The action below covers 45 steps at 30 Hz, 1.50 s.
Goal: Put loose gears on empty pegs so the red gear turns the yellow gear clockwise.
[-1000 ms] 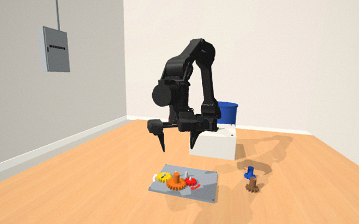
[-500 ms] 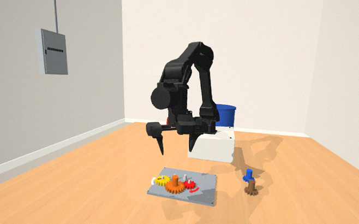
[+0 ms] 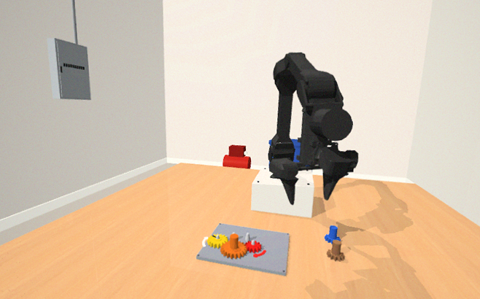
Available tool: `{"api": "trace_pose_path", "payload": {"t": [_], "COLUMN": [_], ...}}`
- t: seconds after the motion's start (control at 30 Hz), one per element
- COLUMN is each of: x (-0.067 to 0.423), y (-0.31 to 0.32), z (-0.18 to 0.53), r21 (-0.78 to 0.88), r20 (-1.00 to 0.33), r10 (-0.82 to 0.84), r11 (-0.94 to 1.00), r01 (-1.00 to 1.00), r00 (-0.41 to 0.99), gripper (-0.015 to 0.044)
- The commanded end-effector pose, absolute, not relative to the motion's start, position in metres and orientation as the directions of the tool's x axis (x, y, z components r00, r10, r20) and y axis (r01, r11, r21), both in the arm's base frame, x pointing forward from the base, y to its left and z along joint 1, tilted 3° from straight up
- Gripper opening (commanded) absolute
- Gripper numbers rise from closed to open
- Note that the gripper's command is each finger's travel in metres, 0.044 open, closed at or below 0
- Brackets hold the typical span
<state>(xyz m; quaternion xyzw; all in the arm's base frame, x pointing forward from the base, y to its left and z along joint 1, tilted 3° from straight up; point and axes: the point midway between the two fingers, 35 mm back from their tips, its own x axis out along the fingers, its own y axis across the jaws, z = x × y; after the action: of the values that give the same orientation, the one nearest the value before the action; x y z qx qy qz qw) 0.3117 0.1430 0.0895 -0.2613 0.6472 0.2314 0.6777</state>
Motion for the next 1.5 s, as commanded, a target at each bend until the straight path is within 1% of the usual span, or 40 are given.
{"api": "trace_pose_path", "payload": {"t": [0.0, 0.2, 0.33, 1.47], "x": [0.278, 0.207, 0.163, 0.161], "y": [0.185, 0.249, 0.273, 0.274], "z": [0.092, 0.097, 0.100, 0.101], "r21": [-0.048, -0.040, -0.038, -0.038], "r20": [-0.999, -0.999, -0.999, -0.999], "r10": [-0.024, -0.019, -0.018, -0.018], "r11": [0.762, 0.764, 0.765, 0.765], "r01": [-0.646, -0.644, -0.643, -0.643], "r00": [0.046, 0.040, 0.038, 0.038], "gripper": [0.0440, 0.0440, 0.0440, 0.0440]}}
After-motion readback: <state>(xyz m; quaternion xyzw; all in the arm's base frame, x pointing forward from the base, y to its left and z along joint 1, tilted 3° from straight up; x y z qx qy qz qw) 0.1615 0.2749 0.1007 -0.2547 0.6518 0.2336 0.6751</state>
